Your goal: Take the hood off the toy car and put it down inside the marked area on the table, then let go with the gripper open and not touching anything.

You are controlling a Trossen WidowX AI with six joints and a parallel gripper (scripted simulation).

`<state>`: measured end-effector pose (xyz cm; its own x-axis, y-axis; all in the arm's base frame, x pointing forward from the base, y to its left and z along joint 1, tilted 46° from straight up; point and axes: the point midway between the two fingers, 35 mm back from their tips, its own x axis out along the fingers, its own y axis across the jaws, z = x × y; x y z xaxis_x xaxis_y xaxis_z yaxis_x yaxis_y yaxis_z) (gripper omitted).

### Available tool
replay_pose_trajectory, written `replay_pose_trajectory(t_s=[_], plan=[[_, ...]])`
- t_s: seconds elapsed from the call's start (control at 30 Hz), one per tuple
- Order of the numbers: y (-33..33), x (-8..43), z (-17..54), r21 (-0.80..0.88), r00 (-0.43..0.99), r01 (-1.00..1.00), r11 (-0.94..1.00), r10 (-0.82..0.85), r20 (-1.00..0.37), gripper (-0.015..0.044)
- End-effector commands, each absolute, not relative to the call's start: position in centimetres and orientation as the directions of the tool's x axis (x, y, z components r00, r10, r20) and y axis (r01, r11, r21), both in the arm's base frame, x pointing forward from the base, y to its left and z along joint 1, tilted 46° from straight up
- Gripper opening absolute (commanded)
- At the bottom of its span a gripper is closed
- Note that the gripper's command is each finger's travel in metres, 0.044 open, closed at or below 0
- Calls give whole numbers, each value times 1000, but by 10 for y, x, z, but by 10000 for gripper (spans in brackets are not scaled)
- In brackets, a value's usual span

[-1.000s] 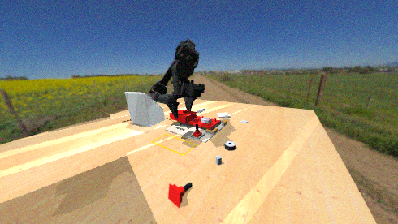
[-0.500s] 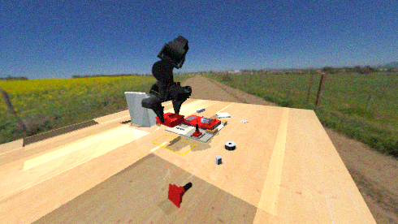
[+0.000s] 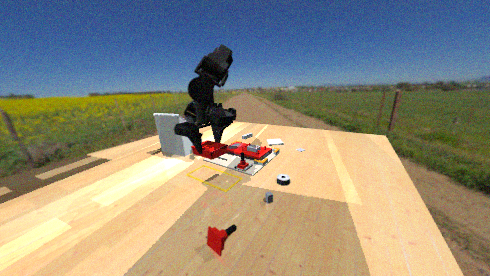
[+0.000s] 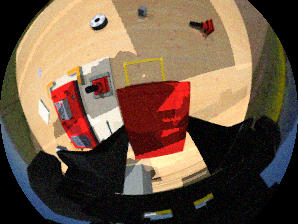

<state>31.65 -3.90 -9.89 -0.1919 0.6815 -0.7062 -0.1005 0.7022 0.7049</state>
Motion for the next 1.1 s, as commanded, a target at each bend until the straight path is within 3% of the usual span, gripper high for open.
replay_pose_trajectory(t_s=[0.0,1.07], plan=[[-37,316,-101,706,-191,-95,702,683,-705,0],[-21,313,-117,706,-191,-95,702,683,-705,0]])
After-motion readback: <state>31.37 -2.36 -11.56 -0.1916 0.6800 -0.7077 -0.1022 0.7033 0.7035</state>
